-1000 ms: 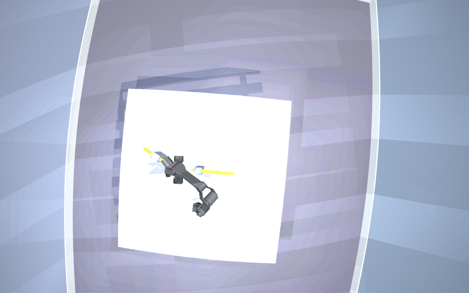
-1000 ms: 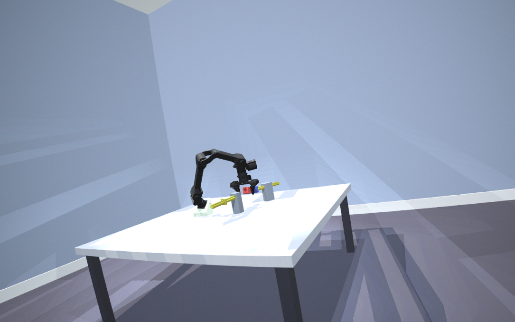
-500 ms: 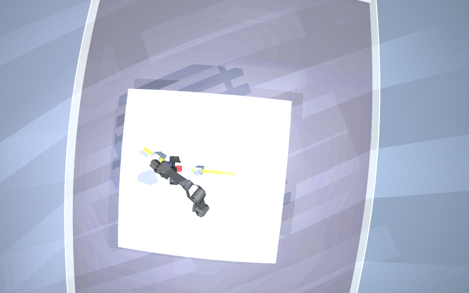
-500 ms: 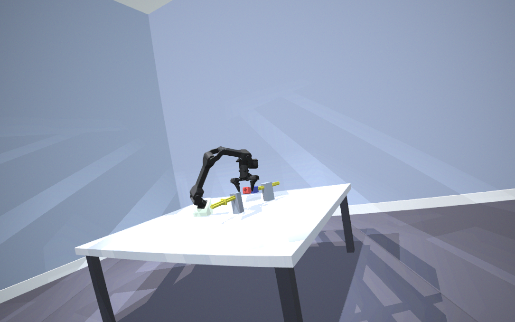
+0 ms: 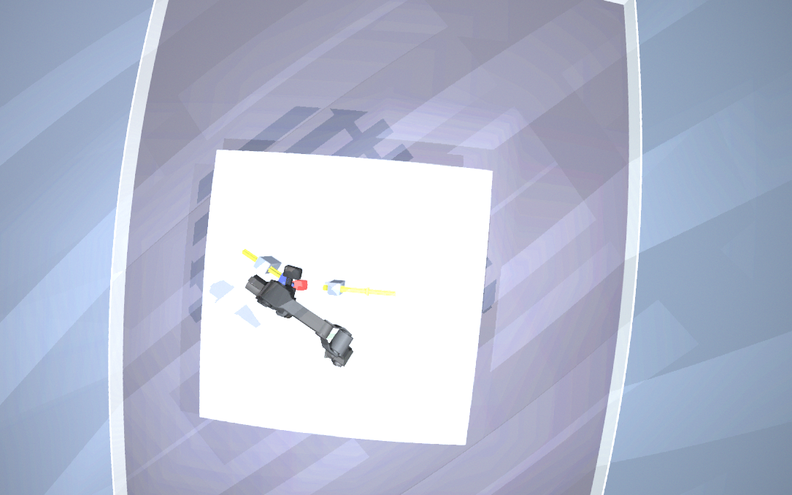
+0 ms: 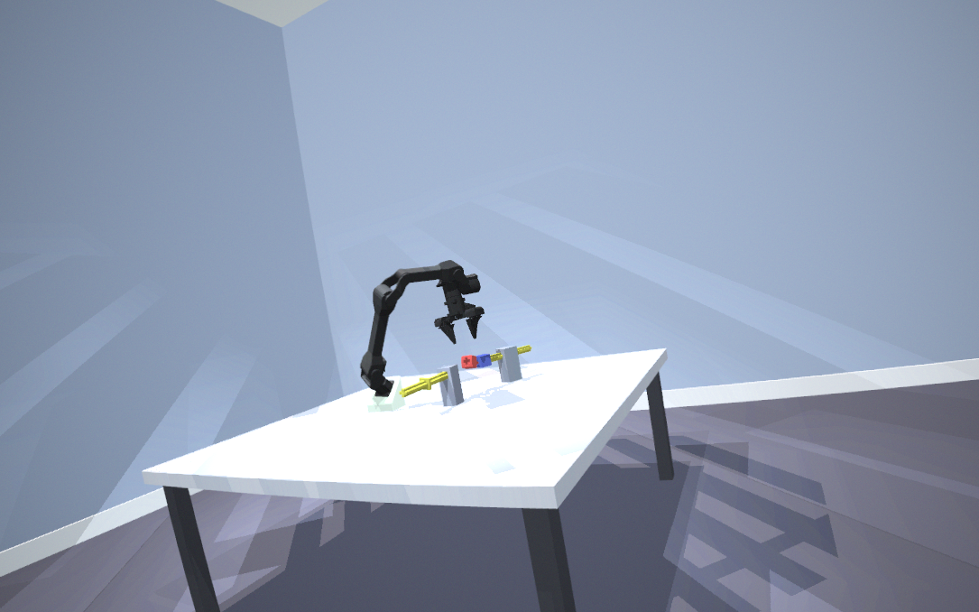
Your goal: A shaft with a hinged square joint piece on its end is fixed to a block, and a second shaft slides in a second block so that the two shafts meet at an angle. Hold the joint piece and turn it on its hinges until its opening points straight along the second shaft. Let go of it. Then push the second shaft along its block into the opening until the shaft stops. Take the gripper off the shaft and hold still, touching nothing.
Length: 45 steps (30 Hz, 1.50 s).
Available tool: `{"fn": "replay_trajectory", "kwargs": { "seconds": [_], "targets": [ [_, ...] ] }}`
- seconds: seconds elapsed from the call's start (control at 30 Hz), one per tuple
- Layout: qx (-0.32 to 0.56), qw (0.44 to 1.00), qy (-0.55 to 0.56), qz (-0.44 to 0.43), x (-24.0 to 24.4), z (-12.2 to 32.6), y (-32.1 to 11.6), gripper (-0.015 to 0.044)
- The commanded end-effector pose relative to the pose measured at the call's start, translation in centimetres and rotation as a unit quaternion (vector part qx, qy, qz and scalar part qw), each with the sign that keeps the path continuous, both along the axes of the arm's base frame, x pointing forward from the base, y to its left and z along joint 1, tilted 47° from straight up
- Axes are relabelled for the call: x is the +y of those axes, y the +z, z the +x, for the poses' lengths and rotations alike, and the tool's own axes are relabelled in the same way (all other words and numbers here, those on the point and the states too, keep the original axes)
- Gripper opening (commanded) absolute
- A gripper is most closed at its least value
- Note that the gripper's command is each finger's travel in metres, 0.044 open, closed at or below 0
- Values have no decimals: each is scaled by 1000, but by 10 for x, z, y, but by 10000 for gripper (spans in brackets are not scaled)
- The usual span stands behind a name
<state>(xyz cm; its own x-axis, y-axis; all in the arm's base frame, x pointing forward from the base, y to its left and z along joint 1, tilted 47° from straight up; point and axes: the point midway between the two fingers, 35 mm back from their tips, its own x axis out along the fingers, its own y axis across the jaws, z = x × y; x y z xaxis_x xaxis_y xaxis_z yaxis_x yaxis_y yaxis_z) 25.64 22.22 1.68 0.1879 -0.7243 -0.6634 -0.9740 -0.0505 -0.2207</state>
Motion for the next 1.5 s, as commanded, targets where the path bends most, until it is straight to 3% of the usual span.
{"fn": "replay_trajectory", "kwargs": {
  "seconds": [0.0,0.23,0.4,0.67,1.47],
  "targets": [
    [-35,998,-14,42,20,-6,24,440],
    [-57,995,-25,72,29,-11,44,440],
    [-43,998,-35,38,-32,2,69,440],
    [-49,997,-42,37,-35,3,70,440],
    [-288,915,-272,71,-45,6,57,440]
  ]
}}
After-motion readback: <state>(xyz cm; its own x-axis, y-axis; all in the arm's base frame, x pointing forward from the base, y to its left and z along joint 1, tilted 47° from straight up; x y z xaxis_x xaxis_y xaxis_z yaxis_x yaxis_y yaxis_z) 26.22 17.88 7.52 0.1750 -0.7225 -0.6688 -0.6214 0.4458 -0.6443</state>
